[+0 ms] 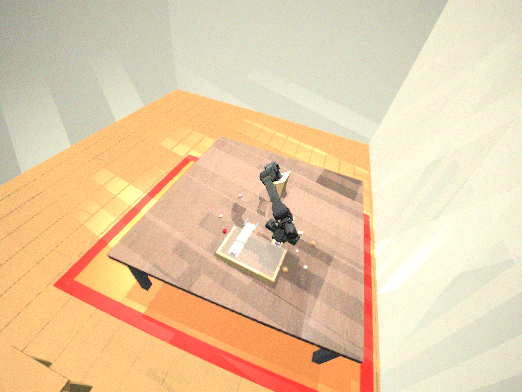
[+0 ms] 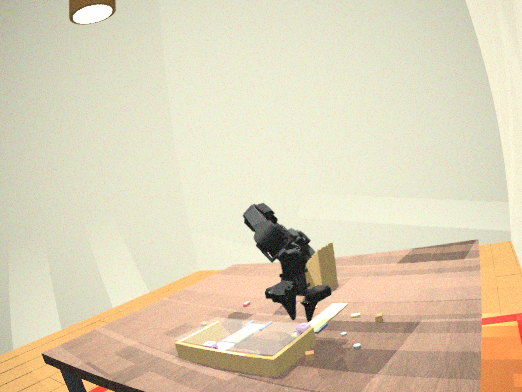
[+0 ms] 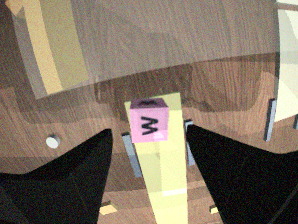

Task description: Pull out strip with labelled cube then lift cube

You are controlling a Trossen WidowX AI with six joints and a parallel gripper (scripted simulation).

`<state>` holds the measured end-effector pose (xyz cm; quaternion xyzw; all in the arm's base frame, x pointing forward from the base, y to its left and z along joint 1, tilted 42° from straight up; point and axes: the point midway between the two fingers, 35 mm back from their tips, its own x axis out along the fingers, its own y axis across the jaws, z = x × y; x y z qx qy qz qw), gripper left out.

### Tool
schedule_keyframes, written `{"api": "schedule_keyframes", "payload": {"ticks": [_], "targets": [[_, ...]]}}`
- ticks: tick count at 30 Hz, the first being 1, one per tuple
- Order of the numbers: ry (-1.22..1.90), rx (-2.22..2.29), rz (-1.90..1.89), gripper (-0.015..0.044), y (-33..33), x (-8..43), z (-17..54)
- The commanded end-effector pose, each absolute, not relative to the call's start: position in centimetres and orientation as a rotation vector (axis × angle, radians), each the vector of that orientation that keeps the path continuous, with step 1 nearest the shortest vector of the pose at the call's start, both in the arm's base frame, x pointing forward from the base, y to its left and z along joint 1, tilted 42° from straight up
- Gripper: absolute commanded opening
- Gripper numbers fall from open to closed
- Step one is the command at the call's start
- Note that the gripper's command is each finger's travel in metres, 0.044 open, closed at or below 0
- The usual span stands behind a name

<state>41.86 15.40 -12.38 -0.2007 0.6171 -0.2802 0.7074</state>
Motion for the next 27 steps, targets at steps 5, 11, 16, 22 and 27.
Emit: {"api": "schedule_keyframes", "payload": {"ticks": [5, 11, 16, 22, 27], "targets": [[1.378, -0.464, -0.626, 0.025, 14.2, 41.7, -13.8], [1.378, -0.464, -0.627, 0.025, 13.5, 41.8, -14.5], [1.378, -0.464, -0.627, 0.025, 13.0, 41.9, -15.1], [1.377, -0.465, -0.627, 0.025, 12.6, 41.9, -15.5], [1.377, -0.465, -0.627, 0.025, 12.6, 41.9, -15.5]]}}
